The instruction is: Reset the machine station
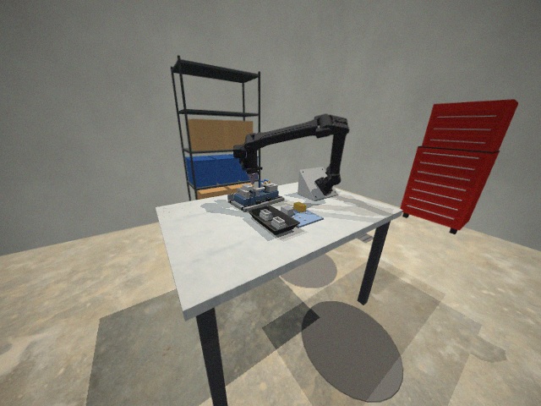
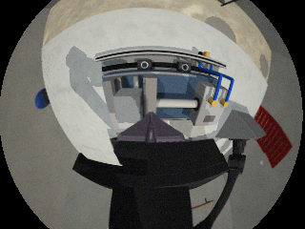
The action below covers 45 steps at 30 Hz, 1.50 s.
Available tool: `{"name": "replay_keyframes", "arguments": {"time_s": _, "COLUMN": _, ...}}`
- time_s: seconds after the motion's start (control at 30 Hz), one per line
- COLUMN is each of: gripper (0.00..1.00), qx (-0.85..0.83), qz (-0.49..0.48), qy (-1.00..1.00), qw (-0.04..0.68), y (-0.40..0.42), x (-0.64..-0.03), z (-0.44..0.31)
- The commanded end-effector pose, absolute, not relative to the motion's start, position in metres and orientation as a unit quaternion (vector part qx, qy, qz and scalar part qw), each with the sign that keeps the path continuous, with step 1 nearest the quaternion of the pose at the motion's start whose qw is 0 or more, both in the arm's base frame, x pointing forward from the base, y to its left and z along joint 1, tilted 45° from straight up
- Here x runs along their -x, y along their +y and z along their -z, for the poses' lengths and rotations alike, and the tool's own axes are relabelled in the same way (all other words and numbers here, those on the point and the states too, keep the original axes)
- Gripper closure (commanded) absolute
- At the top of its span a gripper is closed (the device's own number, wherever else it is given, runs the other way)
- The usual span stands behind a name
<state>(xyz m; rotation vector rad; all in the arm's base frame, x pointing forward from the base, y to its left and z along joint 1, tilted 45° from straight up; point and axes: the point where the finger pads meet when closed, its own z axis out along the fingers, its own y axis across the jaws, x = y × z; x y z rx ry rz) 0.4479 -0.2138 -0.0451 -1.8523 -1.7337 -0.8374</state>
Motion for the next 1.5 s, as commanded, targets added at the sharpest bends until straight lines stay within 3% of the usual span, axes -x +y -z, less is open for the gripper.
{"name": "replay_keyframes", "arguments": {"time_s": 0.0, "gripper": 1.0, "qx": 0.671, "qz": 0.306, "qy": -0.637, "qw": 0.227, "y": -0.2162, "x": -0.4627, "z": 0.0456}}
{"name": "replay_keyframes", "arguments": {"time_s": 1.47, "gripper": 1.0, "qx": 0.671, "qz": 0.304, "qy": -0.633, "qw": 0.237, "y": -0.2097, "x": -0.4575, "z": 0.0484}}
